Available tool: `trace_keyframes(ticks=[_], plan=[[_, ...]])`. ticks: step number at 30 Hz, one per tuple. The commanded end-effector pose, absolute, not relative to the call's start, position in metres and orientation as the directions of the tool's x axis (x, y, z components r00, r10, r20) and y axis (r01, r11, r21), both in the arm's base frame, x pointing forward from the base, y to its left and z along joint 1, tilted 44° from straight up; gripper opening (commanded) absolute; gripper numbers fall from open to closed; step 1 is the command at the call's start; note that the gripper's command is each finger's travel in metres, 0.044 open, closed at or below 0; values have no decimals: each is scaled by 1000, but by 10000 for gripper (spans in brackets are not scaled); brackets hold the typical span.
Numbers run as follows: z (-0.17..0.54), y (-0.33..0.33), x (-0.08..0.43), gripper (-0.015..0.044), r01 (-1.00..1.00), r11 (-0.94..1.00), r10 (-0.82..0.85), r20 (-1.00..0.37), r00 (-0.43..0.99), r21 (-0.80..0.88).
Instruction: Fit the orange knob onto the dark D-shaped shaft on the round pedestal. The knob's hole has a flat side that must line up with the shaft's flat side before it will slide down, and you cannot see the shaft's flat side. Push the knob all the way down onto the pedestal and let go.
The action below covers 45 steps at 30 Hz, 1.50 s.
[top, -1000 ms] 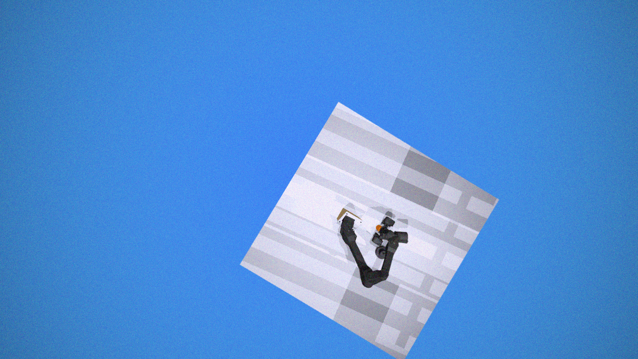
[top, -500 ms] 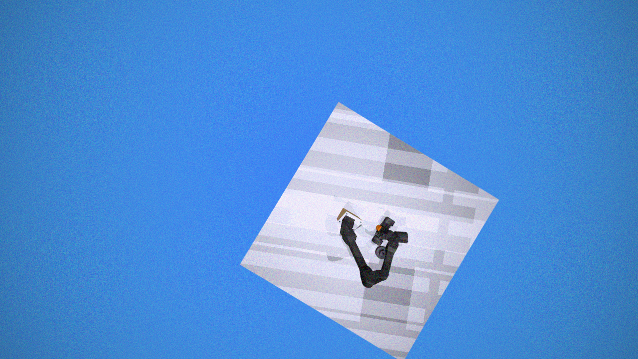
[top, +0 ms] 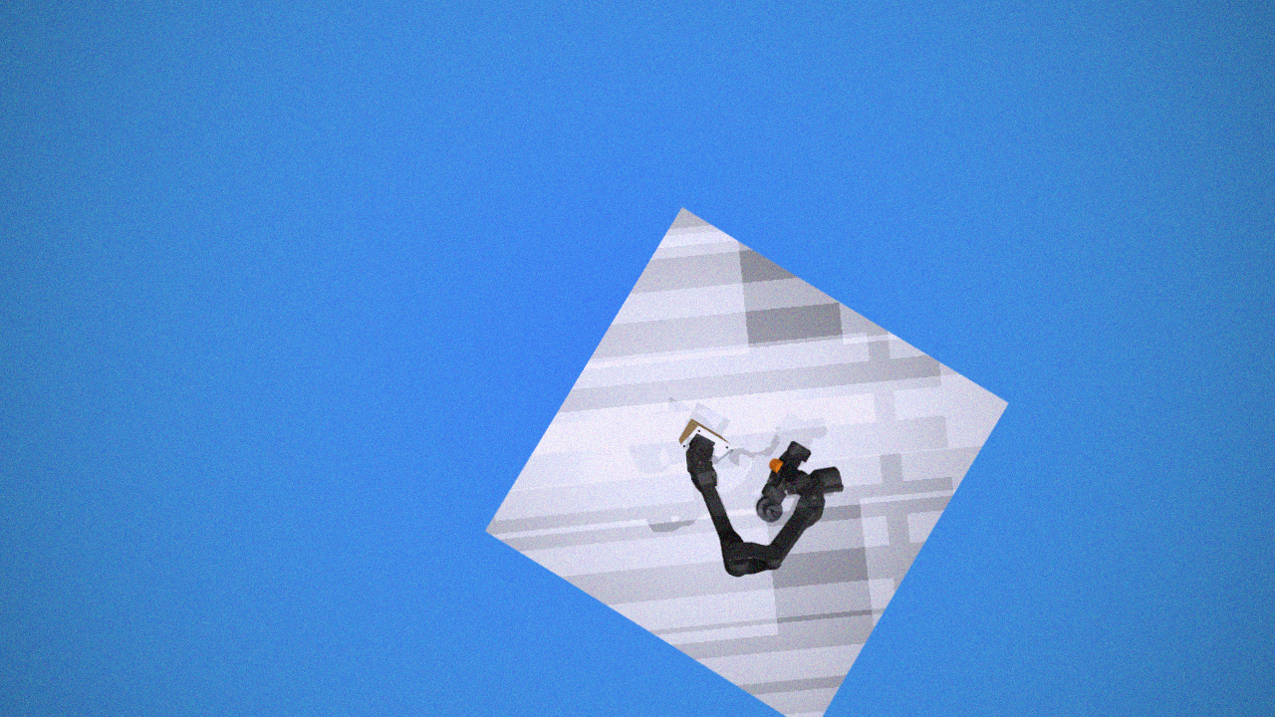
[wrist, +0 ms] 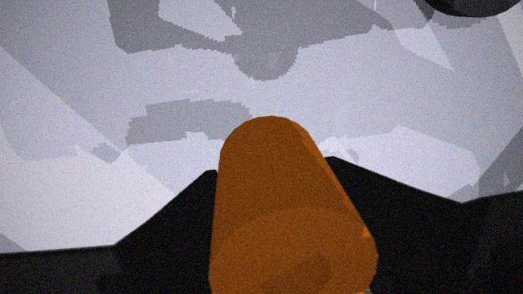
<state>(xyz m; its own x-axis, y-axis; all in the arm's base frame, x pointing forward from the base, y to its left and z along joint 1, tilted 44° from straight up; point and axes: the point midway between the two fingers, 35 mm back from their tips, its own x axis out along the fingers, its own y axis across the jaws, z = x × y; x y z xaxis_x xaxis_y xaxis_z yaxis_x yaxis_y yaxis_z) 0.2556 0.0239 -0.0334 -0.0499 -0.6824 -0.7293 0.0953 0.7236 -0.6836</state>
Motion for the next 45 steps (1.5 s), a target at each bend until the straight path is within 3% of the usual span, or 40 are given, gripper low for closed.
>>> trace_keyframes(ticks=[1, 12, 45], plan=[[-16, 41, 256, 0, 103, 727, -678, -734, -46, -678], [10, 60, 255, 0, 104, 725, -680, -731, -48, -681], [37, -8, 307, 0, 101, 741, -664, -746, -39, -664]])
